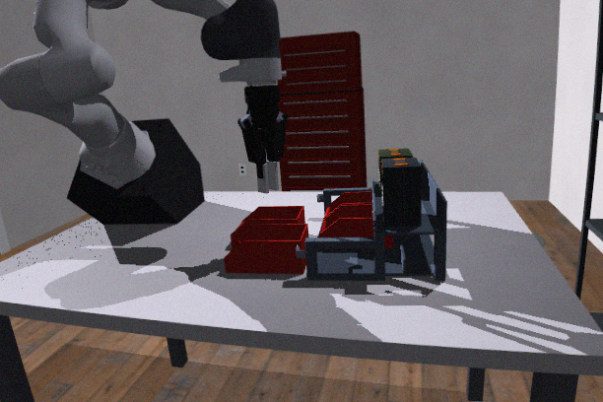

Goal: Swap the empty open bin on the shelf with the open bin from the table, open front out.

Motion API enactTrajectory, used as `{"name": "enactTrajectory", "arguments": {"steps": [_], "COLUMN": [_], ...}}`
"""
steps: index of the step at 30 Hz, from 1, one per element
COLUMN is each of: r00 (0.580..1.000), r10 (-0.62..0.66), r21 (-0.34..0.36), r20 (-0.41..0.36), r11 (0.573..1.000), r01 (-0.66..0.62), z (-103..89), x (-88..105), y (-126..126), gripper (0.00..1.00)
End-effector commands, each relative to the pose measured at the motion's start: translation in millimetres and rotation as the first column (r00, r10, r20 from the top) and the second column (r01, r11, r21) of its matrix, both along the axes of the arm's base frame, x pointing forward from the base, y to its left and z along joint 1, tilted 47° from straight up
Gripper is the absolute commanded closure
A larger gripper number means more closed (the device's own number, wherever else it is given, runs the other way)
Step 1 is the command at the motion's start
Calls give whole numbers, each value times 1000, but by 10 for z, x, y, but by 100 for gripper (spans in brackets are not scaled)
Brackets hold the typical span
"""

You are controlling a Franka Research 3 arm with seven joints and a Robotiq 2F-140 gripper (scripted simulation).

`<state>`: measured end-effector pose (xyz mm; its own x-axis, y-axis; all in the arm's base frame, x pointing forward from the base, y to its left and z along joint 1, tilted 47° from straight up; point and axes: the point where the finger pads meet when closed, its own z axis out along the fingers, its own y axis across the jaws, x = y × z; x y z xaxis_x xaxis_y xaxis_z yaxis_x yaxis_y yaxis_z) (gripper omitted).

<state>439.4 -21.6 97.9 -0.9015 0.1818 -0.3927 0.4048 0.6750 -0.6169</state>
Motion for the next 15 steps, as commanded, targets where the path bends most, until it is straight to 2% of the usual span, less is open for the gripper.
{"name": "enactTrajectory", "arguments": {"steps": [1, 5, 10, 15], "r00": [962, 922, 851, 845], "r10": [193, 269, 362, 369], "r21": [-21, -19, -3, -2], "r20": [-193, -279, -380, -387], "r11": [979, 958, 920, 916], "r01": [-200, -286, -393, -401], "z": [44, 44, 44, 44], "x": [42, 42, 42, 42], "y": [-8, -8, -8, -8], "gripper": [85, 85, 85, 85]}}
